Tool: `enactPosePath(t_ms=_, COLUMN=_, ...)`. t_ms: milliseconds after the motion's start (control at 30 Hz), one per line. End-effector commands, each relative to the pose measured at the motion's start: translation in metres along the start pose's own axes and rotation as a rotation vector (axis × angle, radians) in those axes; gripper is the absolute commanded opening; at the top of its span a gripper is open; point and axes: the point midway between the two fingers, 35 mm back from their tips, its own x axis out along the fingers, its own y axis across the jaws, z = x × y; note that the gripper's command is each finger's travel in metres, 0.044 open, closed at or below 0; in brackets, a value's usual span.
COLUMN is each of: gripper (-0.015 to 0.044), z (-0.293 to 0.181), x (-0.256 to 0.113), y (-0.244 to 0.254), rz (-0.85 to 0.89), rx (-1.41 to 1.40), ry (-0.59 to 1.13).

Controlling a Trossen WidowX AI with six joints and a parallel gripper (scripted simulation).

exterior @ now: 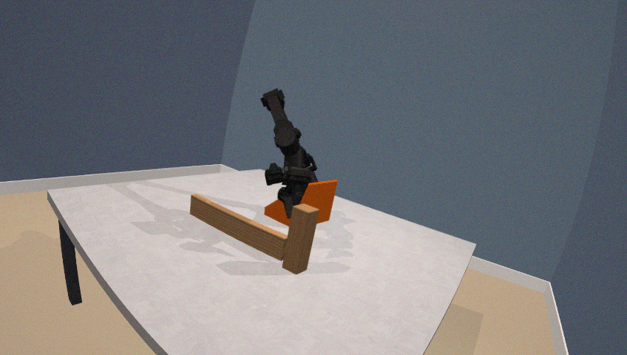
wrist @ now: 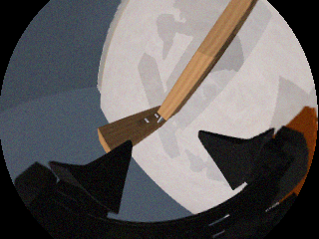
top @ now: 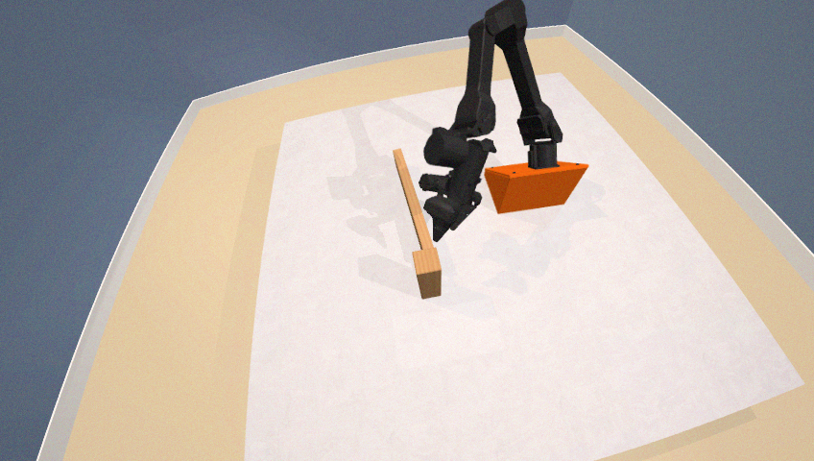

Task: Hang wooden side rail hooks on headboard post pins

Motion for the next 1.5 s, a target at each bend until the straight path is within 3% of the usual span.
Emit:
enactPosePath(t_ms=0, gripper=0.0440, z=0.004, x=-0.001, y=0.000, rz=0.017, rx=-0.194, ry=0.028)
enactPosePath(t_ms=600, gripper=0.0440, z=0.021, x=-0.004, y=-0.005, rz=0.152, rx=-1.078, ry=0.088)
enactPosePath(t_ms=1133, gripper=0.0440, z=0.038, x=-0.010, y=-0.010, rz=0.327, rx=-1.846, ry=0.007)
enactPosePath(t_ms=1467, gripper=0.0440, z=0.039, x=-0.011, y=-0.010, rz=0.334, rx=-1.878, ry=0.000)
